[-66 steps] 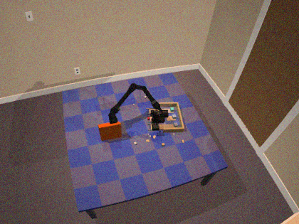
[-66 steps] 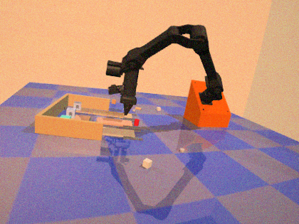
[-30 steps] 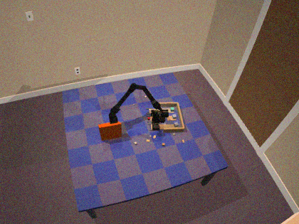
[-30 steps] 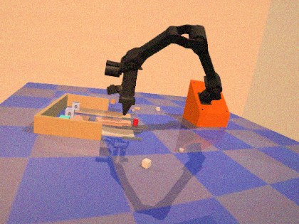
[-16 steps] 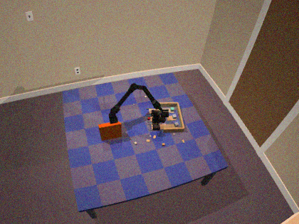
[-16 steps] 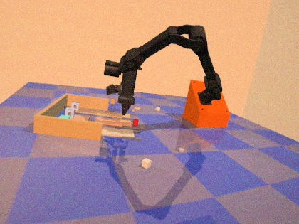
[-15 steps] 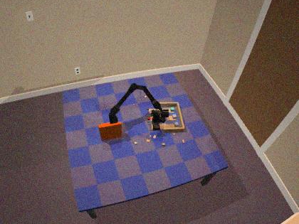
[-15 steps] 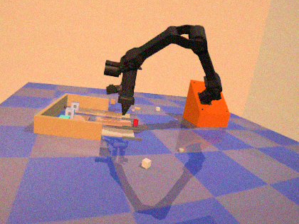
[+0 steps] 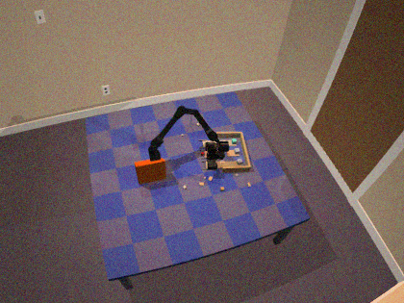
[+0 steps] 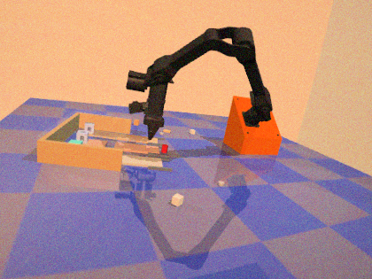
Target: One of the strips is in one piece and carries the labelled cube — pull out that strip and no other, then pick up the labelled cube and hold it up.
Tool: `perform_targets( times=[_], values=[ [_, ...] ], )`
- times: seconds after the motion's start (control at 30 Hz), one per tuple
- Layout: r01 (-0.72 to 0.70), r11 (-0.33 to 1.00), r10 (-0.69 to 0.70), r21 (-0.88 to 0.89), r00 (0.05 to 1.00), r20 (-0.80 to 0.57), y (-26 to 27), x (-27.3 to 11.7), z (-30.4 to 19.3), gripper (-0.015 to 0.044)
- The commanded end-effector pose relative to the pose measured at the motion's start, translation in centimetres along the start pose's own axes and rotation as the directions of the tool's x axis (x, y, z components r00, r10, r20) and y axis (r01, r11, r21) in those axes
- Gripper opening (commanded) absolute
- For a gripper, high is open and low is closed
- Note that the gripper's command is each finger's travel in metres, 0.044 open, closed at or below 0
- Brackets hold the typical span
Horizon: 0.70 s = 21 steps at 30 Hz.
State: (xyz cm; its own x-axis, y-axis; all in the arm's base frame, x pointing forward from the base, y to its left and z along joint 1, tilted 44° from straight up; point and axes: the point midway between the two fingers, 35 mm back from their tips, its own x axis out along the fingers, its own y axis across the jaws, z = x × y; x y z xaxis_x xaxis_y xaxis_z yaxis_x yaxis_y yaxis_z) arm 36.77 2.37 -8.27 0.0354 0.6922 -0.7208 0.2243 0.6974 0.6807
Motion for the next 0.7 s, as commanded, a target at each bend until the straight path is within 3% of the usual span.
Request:
perform_targets(
  times=[0.0, 0.67],
  values=[
    [0.002, 1.0, -0.002, 0.004, 1.0, -0.018, 0.0, 0.4, -1.2, 0.0],
    [0.002, 1.0, -0.002, 0.006, 1.0, -0.019, -0.1, 0.4, -4.3, 0.0]
  ],
)
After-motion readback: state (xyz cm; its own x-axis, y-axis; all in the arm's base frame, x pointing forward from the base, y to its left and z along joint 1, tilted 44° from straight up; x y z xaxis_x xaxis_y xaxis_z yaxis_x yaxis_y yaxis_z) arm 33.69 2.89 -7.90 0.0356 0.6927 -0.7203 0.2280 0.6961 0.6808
